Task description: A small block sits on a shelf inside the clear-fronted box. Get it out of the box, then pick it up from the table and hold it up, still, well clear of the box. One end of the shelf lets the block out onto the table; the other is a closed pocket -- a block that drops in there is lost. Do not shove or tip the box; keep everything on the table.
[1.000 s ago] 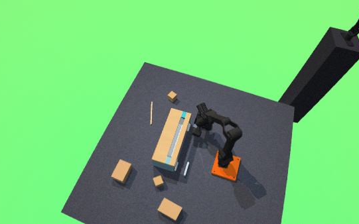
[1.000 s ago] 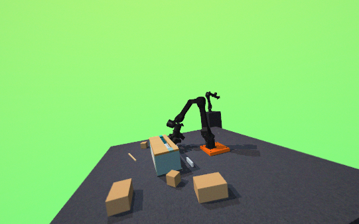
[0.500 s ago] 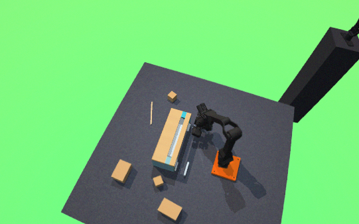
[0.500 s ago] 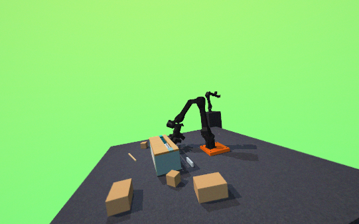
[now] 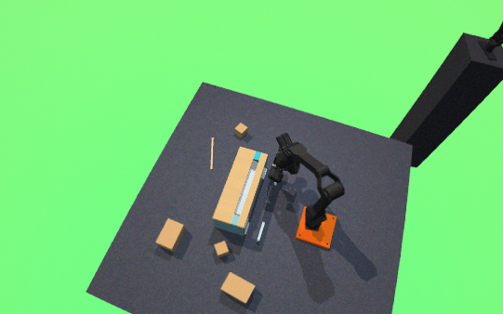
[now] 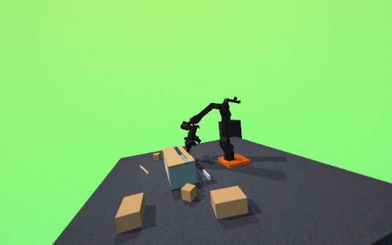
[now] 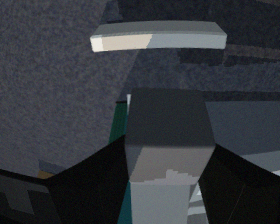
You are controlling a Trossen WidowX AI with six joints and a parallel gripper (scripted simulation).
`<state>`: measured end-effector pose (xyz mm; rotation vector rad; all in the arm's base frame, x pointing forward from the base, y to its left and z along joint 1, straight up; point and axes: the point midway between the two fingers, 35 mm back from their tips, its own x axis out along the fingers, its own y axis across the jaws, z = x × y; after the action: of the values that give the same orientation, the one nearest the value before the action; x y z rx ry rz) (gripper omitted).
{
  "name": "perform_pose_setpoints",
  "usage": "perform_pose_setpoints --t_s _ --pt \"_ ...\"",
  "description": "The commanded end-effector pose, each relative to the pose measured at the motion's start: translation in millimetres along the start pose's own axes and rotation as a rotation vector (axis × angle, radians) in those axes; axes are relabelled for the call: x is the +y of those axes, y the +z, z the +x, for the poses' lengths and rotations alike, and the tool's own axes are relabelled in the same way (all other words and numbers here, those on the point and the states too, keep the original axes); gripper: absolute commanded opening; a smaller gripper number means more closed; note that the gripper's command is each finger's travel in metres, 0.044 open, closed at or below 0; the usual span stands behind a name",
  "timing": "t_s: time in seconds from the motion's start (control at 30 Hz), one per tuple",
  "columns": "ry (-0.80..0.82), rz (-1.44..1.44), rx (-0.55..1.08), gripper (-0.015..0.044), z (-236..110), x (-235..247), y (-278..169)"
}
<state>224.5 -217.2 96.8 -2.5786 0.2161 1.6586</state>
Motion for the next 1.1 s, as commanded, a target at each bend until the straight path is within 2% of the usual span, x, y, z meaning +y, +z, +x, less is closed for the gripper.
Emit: perform_pose_setpoints --t_s 0.0,0.7,1.07 --pt "0.036 0.05 0.005 0.0 -14.5 -6.4 -5.8" --pt "0.219 0.45 0.098 0.0 -94.8 -51.6 -9.2" --pt "0.223 0.462 0.103 0.0 -96.9 -52.8 -8.7"
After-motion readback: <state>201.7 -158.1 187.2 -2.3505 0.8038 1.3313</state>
